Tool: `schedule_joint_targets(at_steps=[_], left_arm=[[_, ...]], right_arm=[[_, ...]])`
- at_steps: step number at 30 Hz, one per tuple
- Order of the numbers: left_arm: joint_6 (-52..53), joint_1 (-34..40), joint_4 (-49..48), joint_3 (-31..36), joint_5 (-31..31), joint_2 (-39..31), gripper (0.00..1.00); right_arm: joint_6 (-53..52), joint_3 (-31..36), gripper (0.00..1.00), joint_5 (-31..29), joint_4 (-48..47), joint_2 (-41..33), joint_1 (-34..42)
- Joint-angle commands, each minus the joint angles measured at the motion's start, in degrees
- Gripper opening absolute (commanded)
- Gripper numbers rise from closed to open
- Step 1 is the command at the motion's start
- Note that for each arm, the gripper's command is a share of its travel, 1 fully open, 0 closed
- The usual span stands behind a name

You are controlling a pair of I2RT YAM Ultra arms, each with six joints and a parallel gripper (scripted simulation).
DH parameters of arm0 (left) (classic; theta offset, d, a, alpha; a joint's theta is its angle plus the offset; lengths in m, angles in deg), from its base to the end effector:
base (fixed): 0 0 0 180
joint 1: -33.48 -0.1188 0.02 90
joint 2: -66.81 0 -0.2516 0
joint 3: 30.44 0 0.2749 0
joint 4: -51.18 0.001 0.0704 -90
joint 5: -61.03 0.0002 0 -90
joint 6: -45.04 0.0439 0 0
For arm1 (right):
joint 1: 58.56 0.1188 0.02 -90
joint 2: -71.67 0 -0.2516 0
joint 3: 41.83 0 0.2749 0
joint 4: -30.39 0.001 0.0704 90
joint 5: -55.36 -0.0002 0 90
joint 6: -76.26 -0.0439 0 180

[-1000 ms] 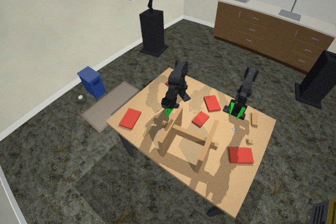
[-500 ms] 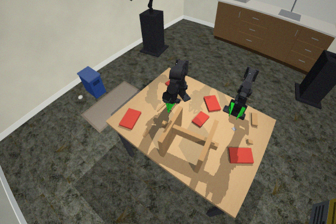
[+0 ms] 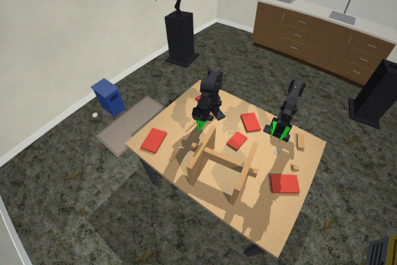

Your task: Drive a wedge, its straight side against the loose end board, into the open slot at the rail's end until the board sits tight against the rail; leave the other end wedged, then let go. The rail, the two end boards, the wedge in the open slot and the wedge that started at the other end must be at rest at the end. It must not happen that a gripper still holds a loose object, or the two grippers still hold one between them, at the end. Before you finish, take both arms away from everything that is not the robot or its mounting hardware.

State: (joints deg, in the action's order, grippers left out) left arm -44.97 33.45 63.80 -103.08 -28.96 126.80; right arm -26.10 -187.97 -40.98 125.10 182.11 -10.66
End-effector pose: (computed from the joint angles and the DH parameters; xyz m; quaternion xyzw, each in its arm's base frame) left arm 0.2767 0.0011 0.3967 -0.0002 0.7069 0.0001 0.7073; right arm 0.2641 0.2865 0.4171 -0.2796 0.9208 0.0878 0.2575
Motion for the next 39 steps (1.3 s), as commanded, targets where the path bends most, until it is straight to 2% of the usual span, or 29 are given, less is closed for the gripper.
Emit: schedule_joint_targets(at_steps=[1, 22, 29, 31, 32, 36, 39], left_arm=[[0.31, 0.6, -0.18, -0.35, -0.25, -0.03, 0.44], [0.31, 0.6, -0.18, -0.35, -0.25, -0.03, 0.44], [0.31, 0.6, -0.18, -0.35, -0.25, -0.03, 0.44], [0.31, 0.6, -0.18, -0.35, -0.25, -0.03, 0.44], [0.31, 0.6, -0.18, -0.35, -0.25, -0.03, 0.44], [0.31, 0.6, -0.18, -0.35, -0.25, -0.03, 0.44], [0.32, 0.61, -0.18, -0.33, -0.26, -0.03, 0.44]], right_arm=[[-0.38, -2.06, 0.0, -0.52, -0.65, -2.13, 0.18], [-0.4, -1.83, 0.0, -0.52, -0.25, -0.92, 0.44], [-0.42, 1.5, 0.0, -0.55, -0.11, -0.06, 0.57], [-0.42, 1.5, 0.0, -0.55, -0.11, -0.06, 0.57], [-0.27, -1.05, 0.0, -0.53, -0.3, -0.7, 0.19], [-0.42, -1.26, 0.0, -0.49, -0.89, -1.93, 0.58], [0.8, 2.69, 0.0, -0.74, -4.1, -3.02, -2.36]])
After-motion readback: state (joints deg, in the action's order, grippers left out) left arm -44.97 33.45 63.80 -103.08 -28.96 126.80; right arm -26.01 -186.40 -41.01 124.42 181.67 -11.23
